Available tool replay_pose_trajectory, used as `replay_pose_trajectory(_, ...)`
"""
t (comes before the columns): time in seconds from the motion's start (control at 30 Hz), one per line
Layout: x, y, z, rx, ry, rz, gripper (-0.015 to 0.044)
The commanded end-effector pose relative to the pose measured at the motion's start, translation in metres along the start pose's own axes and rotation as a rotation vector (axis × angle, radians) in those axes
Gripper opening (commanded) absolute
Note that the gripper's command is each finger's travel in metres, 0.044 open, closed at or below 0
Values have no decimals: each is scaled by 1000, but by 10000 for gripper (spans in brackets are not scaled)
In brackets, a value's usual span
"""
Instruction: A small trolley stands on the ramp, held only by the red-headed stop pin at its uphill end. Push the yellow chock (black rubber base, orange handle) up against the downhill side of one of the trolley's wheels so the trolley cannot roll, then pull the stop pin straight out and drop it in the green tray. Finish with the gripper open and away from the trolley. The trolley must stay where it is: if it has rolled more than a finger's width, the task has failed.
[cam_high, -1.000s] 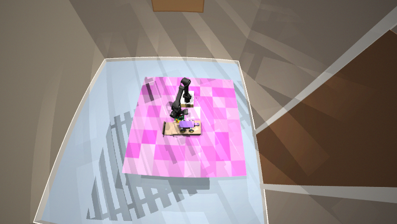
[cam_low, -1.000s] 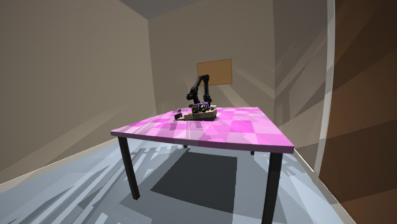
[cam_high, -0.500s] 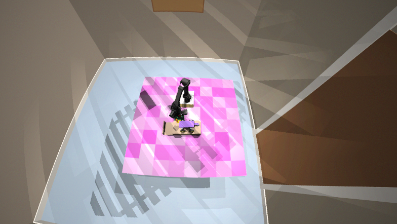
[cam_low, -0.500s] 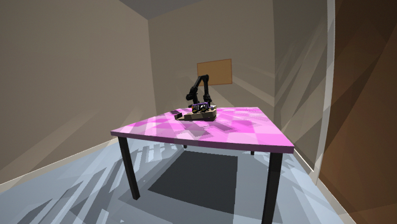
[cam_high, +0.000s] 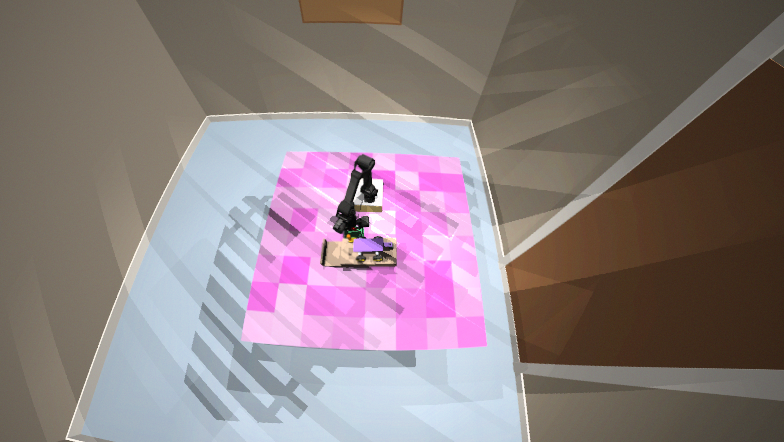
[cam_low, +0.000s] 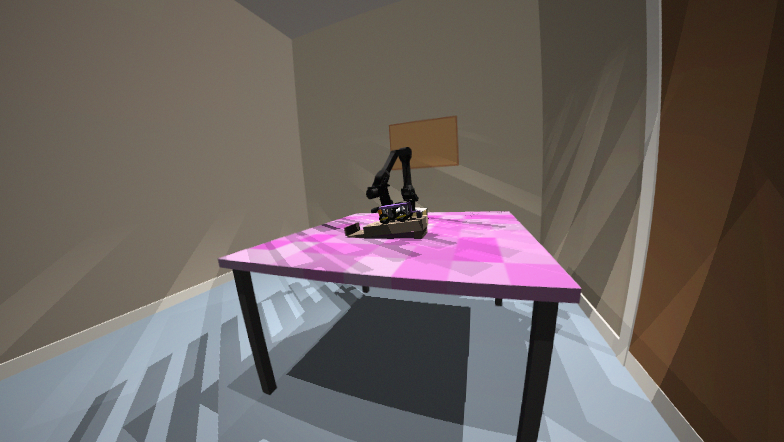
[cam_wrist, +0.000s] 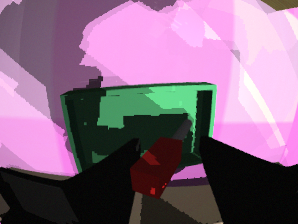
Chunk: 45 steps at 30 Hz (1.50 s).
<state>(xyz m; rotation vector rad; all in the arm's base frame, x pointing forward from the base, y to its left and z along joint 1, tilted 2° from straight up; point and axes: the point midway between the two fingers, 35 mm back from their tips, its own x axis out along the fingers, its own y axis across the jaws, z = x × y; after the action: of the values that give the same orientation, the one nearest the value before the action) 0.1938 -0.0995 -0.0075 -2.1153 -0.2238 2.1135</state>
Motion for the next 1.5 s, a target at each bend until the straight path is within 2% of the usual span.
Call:
replay_pose_trajectory(0.0, 0, 3, 0, -5, 2, 5, 190)
replay_pose_trajectory(1.47, 10, 23, -1, -5, 2, 6, 190)
